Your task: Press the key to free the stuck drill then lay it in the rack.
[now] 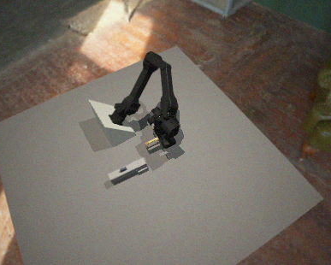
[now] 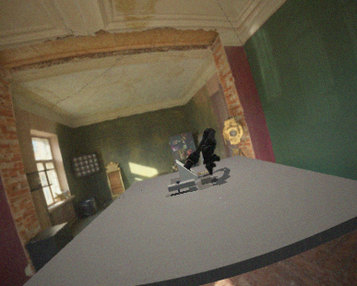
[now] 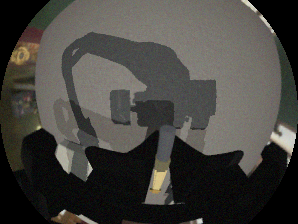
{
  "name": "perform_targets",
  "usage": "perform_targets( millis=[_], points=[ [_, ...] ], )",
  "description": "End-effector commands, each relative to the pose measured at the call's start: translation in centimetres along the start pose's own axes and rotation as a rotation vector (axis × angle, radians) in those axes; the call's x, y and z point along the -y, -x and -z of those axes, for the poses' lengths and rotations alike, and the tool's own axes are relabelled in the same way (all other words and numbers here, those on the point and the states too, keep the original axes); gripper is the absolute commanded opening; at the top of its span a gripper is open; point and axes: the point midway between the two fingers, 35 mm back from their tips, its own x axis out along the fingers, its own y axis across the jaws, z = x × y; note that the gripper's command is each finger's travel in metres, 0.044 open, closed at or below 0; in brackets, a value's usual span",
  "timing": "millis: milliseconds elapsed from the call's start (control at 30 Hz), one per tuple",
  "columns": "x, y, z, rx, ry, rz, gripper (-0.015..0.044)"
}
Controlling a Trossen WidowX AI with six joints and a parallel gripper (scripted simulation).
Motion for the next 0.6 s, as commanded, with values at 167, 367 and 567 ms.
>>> perform_targets(
  millis=[167, 367, 567],
  points=[
    [-0.2, -1.4, 0.1, 0.002, -0.005, -0.003, 0.0],
    [-0.2, -1.7, 0.0, 0.002, -0.005, -0.003, 0.0],
    [-0.1, -2.4, -0.1, 0.003, -0.005, -0.003, 0.0]
  ],
)
